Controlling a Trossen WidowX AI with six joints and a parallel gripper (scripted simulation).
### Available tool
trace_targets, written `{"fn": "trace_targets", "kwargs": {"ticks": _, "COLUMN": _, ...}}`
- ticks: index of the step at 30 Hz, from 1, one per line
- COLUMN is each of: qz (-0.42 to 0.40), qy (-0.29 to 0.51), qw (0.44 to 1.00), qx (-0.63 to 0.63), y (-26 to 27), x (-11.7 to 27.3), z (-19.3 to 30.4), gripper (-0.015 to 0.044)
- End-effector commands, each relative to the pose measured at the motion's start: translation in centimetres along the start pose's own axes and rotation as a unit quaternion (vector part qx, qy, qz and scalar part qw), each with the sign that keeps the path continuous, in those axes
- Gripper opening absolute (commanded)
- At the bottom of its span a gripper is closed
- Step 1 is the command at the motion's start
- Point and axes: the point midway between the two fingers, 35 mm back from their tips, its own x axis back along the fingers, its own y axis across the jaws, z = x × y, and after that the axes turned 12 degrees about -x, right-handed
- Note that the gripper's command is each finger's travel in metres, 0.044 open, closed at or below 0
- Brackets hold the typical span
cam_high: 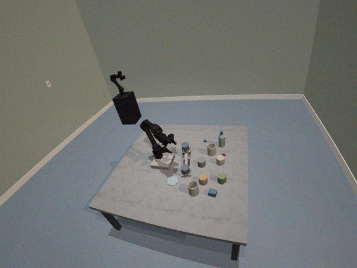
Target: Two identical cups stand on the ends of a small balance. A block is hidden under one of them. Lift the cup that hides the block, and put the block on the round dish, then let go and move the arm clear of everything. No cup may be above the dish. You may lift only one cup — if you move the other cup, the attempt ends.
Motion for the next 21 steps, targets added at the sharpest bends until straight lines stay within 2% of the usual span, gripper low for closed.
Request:
{"fn": "trace_targets", "kwargs": {"ticks": 1, "qz": 0.021, "qy": 0.025, "qw": 0.997, "qx": -0.068, "y": -0.8, "x": -0.8, "z": -1.1, "gripper": 0.044}}
{"fn": "trace_targets", "kwargs": {"ticks": 11, "qz": 0.078, "qy": 0.069, "qw": 0.971, "qx": -0.217, "y": -2.4, "x": -3.4, "z": -3.8, "gripper": 0.044}}
{"fn": "trace_targets", "kwargs": {"ticks": 21, "qz": 0.153, "qy": 0.093, "qw": 0.918, "qx": -0.355, "y": -3.9, "x": -7.0, "z": -6.1, "gripper": 0.044}}
